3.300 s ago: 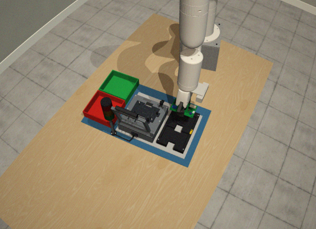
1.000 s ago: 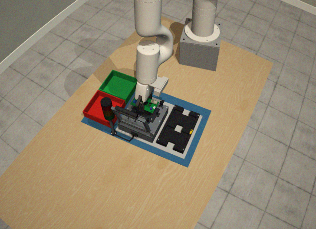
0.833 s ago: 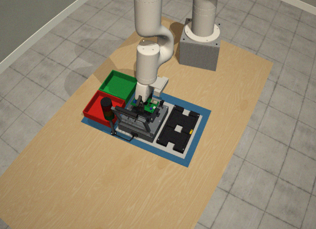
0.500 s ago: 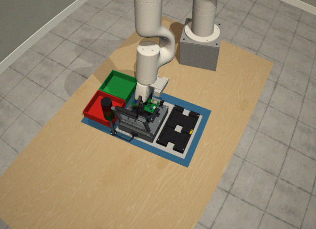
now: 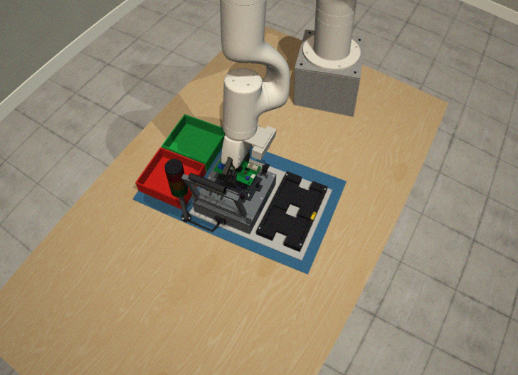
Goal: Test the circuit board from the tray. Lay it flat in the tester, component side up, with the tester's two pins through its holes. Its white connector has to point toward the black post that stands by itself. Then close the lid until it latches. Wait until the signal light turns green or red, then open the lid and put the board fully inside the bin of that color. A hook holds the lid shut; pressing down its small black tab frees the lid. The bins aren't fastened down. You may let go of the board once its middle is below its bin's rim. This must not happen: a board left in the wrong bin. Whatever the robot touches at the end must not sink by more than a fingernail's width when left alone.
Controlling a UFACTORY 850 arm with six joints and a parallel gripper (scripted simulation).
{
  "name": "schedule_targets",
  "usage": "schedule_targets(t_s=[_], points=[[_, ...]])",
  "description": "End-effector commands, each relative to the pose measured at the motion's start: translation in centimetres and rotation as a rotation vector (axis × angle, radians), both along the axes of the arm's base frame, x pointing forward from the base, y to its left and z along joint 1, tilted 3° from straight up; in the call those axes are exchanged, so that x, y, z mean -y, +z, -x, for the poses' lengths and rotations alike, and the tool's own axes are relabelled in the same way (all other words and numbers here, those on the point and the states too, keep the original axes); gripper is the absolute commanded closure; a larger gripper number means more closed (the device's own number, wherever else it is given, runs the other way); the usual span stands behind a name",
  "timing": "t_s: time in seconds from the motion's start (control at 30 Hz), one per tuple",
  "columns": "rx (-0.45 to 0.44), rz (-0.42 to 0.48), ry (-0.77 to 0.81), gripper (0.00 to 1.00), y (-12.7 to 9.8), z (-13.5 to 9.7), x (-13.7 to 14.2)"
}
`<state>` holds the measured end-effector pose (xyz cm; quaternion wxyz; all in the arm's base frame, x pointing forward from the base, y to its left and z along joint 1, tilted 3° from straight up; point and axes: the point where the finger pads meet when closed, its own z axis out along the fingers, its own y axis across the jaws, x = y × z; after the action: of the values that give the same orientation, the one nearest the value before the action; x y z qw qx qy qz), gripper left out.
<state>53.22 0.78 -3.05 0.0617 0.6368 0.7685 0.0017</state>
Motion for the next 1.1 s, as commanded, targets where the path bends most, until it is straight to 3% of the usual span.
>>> schedule_targets(t_s=[0.0,1.07], points=[[-0.077,-0.024,-0.001,0.21,0.1,-0.13,0.0],[-0.077,-0.024,-0.002,0.21,-0.26,-0.14,0.02]])
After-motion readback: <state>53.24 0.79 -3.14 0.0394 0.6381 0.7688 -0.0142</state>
